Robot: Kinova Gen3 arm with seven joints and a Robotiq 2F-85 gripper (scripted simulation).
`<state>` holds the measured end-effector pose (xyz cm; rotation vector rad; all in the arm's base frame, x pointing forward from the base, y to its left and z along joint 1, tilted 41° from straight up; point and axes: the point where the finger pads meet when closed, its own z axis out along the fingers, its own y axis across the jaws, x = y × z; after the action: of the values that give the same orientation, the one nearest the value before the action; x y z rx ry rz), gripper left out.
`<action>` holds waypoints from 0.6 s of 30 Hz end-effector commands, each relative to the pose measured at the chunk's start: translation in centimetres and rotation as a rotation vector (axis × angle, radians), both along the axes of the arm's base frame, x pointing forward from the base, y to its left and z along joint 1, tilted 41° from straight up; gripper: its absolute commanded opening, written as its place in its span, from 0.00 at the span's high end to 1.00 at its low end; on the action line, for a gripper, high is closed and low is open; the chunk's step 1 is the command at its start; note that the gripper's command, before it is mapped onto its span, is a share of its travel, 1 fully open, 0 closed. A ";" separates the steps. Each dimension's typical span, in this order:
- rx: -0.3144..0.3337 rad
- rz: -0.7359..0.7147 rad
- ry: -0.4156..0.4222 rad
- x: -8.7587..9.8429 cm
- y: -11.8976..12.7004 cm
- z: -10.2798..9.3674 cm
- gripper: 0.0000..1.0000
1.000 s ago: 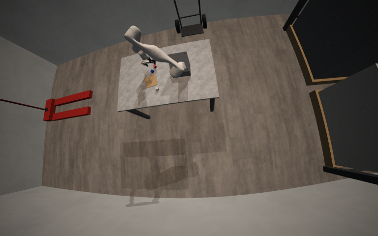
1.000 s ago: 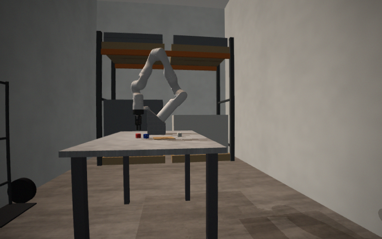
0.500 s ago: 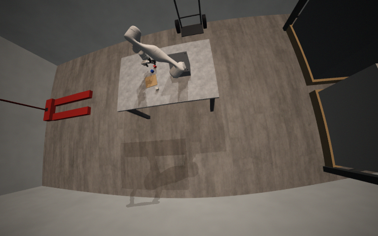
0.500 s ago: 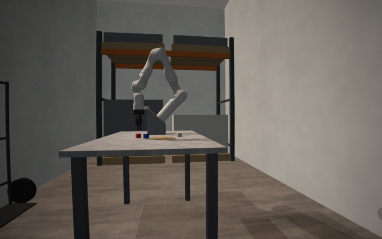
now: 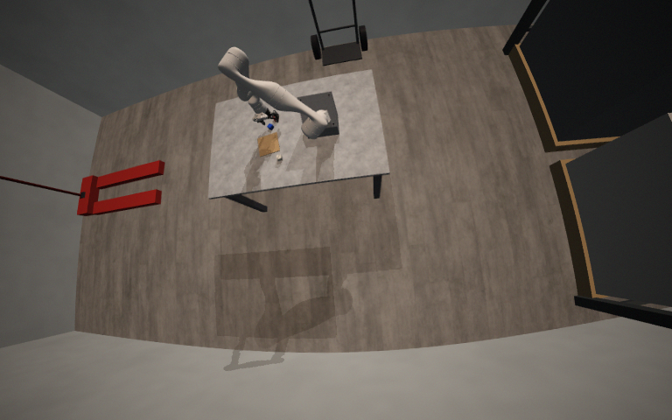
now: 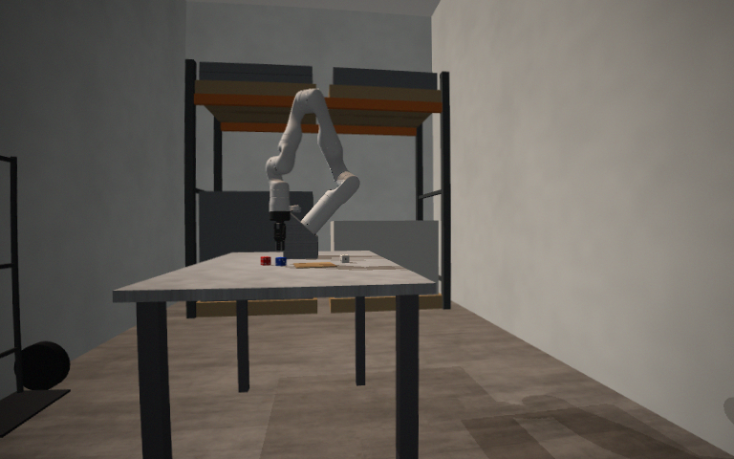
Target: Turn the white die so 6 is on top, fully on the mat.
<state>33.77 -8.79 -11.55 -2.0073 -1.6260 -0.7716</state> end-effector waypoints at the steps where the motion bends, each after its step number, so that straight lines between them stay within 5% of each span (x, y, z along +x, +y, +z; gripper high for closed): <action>1: -0.006 0.011 -0.003 -0.3 1.3 1.6 0.00; 18: -0.006 0.011 -0.003 -1.6 10.5 9.3 0.00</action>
<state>32.49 0.75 -3.57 -2.0120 -1.6093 -0.7754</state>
